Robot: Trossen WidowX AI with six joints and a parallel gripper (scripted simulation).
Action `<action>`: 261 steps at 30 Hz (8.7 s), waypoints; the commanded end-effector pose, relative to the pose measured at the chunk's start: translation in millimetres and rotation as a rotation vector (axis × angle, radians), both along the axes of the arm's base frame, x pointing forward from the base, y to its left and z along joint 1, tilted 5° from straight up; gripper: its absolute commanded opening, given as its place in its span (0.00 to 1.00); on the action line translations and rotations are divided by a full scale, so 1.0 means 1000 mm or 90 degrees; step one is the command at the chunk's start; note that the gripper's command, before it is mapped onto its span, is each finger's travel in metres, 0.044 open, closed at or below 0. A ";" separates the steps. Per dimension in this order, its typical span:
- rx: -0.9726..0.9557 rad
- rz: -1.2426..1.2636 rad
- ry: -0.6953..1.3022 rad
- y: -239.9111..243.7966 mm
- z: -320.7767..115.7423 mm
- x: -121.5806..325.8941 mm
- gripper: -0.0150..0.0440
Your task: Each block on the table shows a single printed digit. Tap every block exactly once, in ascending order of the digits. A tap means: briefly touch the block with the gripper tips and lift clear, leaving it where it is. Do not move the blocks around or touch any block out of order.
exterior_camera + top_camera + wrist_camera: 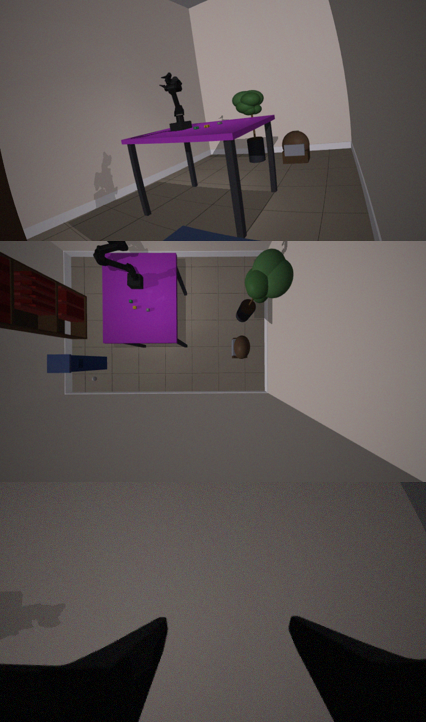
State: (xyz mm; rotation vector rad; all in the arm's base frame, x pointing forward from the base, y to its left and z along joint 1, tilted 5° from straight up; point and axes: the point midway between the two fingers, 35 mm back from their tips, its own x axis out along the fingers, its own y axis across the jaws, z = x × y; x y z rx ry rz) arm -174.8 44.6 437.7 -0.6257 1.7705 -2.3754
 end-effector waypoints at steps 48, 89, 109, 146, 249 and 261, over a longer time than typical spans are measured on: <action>-1.305 -1.435 0.801 0.040 -0.268 0.534 0.93; -2.026 -1.064 1.234 -0.153 -0.347 0.437 0.93; -2.015 -1.054 1.237 0.005 -0.338 0.545 0.93; -2.022 -1.062 1.235 -0.139 -0.350 0.488 0.93; -2.018 -1.060 1.229 -0.018 -0.339 0.536 0.29; -2.015 -1.053 1.237 0.010 -0.395 0.547 0.29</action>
